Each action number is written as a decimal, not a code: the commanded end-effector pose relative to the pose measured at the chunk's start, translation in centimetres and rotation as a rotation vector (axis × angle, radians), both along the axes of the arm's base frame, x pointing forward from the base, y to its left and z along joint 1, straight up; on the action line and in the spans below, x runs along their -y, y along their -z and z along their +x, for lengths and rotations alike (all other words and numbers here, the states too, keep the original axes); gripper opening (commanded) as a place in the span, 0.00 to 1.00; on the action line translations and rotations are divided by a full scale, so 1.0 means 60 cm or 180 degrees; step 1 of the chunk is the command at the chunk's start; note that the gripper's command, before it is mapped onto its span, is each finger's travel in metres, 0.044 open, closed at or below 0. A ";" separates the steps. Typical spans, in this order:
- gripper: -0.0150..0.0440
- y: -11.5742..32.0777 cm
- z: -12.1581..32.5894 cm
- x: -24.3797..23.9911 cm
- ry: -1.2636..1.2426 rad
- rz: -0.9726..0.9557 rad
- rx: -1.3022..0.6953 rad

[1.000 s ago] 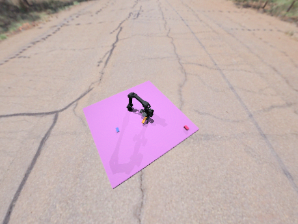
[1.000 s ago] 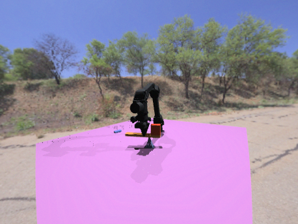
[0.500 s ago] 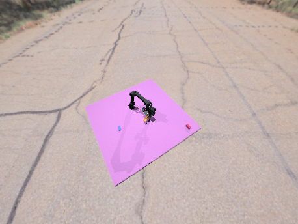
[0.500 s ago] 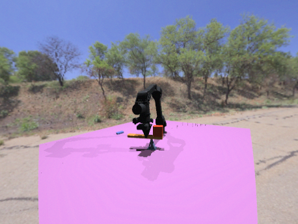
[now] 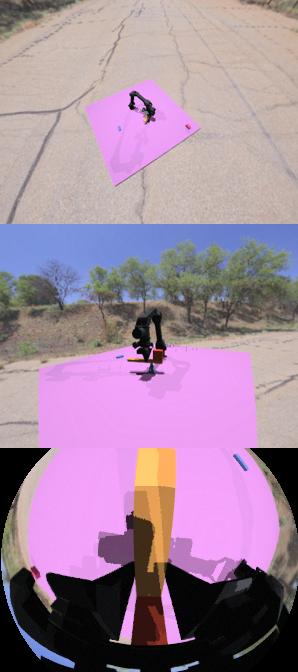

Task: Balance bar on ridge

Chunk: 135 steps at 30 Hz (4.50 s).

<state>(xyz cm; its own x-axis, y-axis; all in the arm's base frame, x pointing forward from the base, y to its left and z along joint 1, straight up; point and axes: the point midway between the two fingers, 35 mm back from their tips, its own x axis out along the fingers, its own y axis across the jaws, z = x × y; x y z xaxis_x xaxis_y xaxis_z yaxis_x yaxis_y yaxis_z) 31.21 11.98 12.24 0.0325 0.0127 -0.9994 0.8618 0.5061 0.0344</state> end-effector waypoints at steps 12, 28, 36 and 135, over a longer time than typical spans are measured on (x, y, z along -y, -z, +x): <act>0.25 0.002 0.000 0.000 0.0020 0.0002 0.0005; 0.25 0.005 0.000 0.000 0.0020 0.0002 0.0005; 0.25 0.006 0.001 -0.001 0.0020 0.0002 0.0005; 0.25 0.019 0.000 0.001 0.0020 0.0002 0.0005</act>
